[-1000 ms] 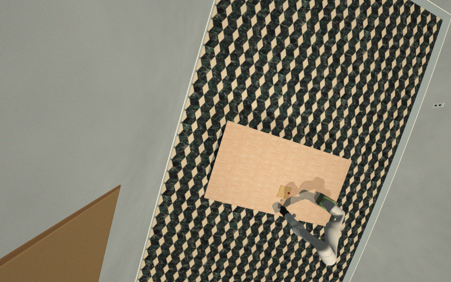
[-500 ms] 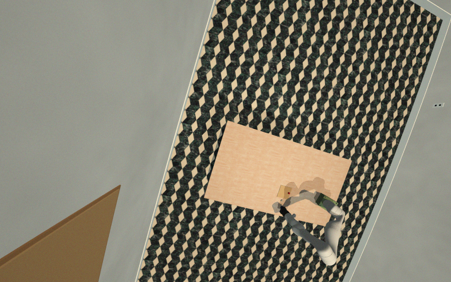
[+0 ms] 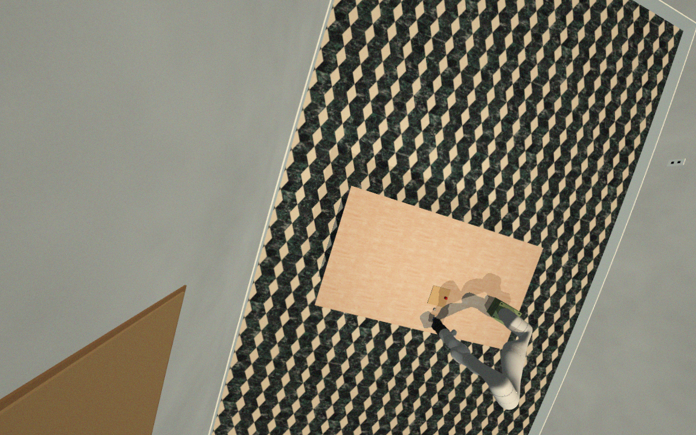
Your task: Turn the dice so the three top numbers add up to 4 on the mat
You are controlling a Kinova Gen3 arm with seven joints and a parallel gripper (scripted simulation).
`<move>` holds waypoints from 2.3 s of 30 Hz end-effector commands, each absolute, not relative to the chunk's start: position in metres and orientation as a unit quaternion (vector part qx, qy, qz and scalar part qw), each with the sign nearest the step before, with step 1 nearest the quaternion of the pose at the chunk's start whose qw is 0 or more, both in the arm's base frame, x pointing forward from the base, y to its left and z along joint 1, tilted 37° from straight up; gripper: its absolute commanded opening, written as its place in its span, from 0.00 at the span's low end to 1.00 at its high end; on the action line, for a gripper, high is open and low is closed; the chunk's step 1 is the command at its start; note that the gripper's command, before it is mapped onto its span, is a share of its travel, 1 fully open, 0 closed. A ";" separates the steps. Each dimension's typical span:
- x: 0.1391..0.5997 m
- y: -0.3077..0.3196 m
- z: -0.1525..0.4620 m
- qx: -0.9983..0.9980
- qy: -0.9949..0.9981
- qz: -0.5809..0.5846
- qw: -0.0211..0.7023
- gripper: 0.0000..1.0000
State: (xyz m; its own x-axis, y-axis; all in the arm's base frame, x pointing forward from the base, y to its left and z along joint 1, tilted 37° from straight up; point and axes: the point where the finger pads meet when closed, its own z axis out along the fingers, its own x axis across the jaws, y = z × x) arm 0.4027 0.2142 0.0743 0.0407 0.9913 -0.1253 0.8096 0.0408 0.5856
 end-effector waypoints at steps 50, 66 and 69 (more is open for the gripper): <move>0.344 0.227 0.155 0.671 0.671 0.172 0.265 0.34; 0.356 0.079 0.190 0.636 0.703 0.159 0.276 0.34; 0.352 0.060 0.191 0.631 0.709 0.157 0.275 0.34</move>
